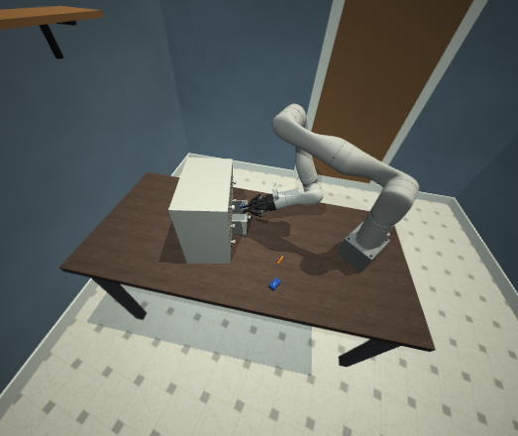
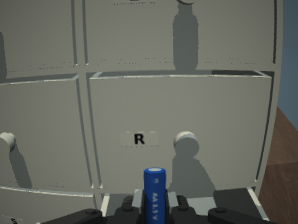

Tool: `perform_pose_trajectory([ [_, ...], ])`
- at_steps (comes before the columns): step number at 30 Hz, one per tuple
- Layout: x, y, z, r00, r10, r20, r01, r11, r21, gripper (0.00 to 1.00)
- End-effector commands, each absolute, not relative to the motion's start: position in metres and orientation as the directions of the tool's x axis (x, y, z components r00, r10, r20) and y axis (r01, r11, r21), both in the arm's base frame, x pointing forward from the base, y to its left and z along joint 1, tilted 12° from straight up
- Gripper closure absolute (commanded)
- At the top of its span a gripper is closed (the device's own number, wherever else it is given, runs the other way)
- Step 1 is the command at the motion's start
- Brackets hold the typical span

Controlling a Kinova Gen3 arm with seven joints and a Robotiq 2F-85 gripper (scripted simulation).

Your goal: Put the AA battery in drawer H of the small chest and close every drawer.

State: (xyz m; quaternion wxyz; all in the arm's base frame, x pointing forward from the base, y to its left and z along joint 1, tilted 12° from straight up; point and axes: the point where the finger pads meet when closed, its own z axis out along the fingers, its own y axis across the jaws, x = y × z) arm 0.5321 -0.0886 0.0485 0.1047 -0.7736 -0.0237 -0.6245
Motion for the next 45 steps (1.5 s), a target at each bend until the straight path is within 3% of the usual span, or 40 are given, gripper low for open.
perform_pose_trajectory([
  [1,0.5386,-0.0863,0.0549,0.206,-0.086,0.975,0.176,-0.977,-0.124,0.91],
  [36,0.5467,-0.085,0.0562,0.206,-0.086,0.975,0.176,-0.977,-0.124,0.91],
  [45,0.5467,-0.085,0.0562,0.206,-0.086,0.975,0.176,-0.977,-0.124,0.71],
])
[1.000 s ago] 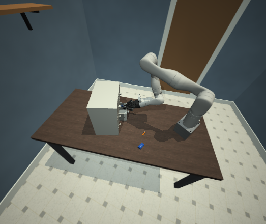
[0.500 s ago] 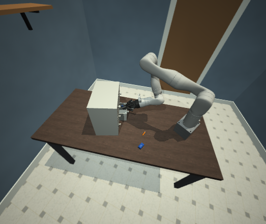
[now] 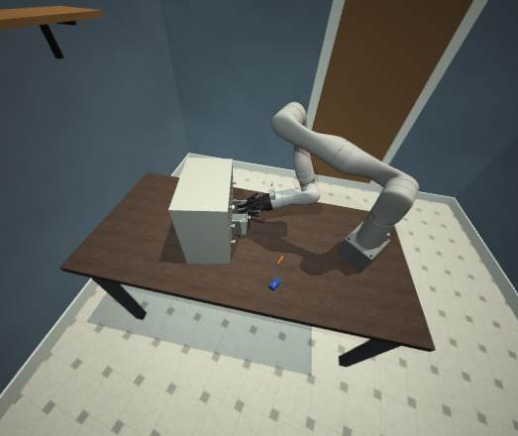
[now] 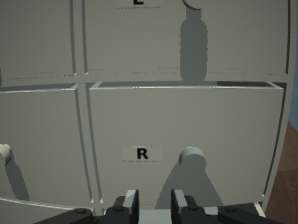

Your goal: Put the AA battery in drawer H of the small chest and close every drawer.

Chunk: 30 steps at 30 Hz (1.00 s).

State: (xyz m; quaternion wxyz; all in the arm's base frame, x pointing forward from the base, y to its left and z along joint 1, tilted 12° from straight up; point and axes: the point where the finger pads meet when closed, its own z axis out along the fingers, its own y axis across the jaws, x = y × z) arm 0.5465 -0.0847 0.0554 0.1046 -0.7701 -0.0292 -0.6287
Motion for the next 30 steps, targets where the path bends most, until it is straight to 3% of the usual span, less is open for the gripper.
perform_pose_trajectory([
  [1,0.547,-0.085,0.056,0.206,-0.086,0.975,0.176,-0.977,-0.124,0.71],
  [2,0.547,-0.085,0.056,0.206,-0.086,0.975,0.176,-0.977,-0.124,0.0],
  [19,0.544,-0.085,0.056,0.206,-0.086,0.975,0.176,-0.977,-0.124,0.0],
  [30,0.513,-0.091,0.053,0.206,-0.086,0.975,0.176,-0.977,-0.124,0.0],
])
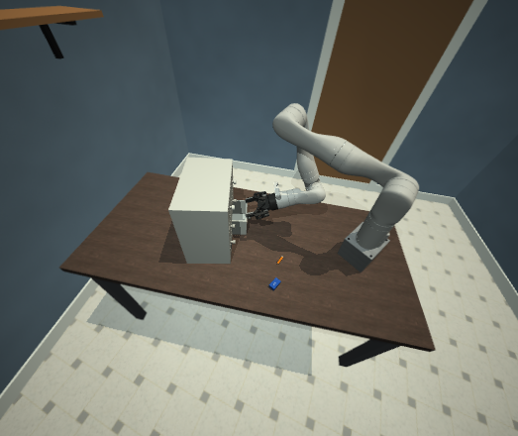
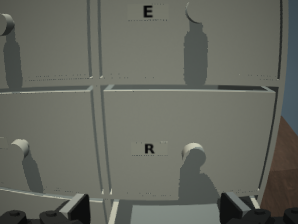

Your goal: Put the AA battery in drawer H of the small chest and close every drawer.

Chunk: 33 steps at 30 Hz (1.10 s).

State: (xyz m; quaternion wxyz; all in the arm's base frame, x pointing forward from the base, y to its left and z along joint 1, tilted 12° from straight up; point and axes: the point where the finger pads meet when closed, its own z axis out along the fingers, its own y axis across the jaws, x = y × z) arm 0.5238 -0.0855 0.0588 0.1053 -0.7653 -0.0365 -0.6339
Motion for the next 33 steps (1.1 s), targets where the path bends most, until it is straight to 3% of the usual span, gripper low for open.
perform_pose_trajectory([
  [1,0.508,-0.092,0.053,0.206,-0.086,0.975,0.176,-0.977,-0.124,0.0],
  [20,0.417,-0.107,0.044,0.206,-0.086,0.975,0.176,-0.977,-0.124,0.0],
  [33,0.396,-0.11,0.042,0.206,-0.086,0.975,0.176,-0.977,-0.124,0.0],
])
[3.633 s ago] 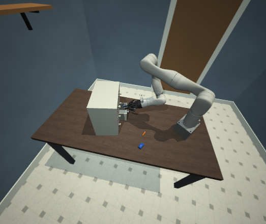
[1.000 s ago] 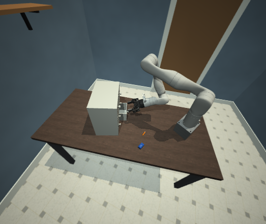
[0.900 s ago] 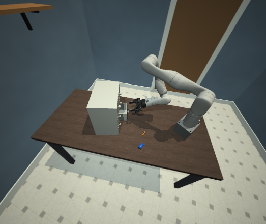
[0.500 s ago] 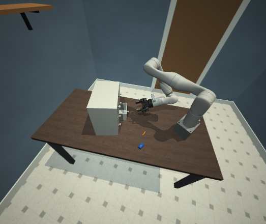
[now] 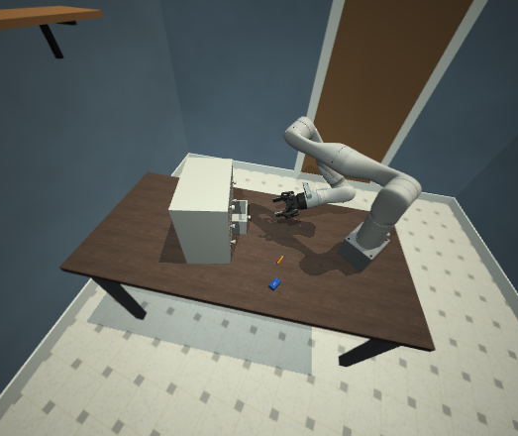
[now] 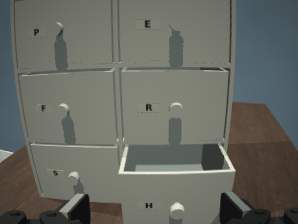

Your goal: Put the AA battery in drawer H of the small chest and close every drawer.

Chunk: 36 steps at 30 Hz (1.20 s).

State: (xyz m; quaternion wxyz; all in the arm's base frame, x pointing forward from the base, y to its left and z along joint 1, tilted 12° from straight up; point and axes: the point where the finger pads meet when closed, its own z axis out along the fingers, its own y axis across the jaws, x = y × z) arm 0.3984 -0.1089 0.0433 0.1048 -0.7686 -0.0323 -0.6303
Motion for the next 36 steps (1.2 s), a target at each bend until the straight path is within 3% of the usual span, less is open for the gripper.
perform_pose_trajectory([
  [1,0.3962,-0.1103,0.0418,0.206,-0.086,0.975,0.176,-0.977,-0.124,0.0],
  [36,0.3961,-0.1104,0.0427,0.234,-0.08,0.969,0.177,-0.976,-0.124,0.0],
])
